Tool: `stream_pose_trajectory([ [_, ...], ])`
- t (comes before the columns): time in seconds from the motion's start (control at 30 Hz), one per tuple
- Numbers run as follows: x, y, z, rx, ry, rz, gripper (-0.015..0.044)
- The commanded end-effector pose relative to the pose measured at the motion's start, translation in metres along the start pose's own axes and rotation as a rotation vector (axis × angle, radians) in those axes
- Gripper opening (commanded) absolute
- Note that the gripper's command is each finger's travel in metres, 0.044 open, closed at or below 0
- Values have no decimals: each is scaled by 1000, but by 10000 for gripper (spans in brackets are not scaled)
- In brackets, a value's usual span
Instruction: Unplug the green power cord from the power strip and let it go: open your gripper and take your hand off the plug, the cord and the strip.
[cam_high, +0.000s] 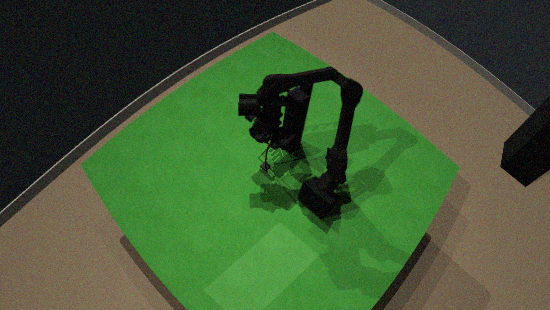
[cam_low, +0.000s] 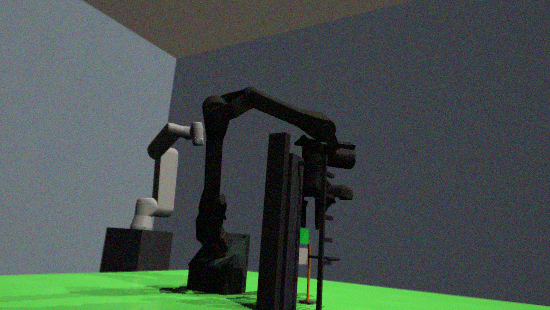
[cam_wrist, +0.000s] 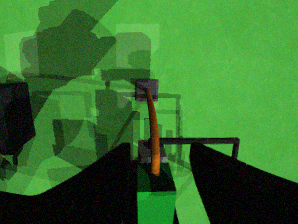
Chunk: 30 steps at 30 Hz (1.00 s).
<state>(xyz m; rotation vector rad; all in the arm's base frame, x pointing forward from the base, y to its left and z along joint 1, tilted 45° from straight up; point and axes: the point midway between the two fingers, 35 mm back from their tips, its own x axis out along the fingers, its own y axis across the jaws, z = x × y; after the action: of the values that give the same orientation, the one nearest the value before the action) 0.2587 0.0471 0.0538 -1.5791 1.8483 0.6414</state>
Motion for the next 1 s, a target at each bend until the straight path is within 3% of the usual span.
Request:
stream_pose_trajectory([
  [0.0, 0, 0, -1, -13, 10, -2, 160],
  [0.97, 1, 0, -41, -13, 12, -1, 160],
])
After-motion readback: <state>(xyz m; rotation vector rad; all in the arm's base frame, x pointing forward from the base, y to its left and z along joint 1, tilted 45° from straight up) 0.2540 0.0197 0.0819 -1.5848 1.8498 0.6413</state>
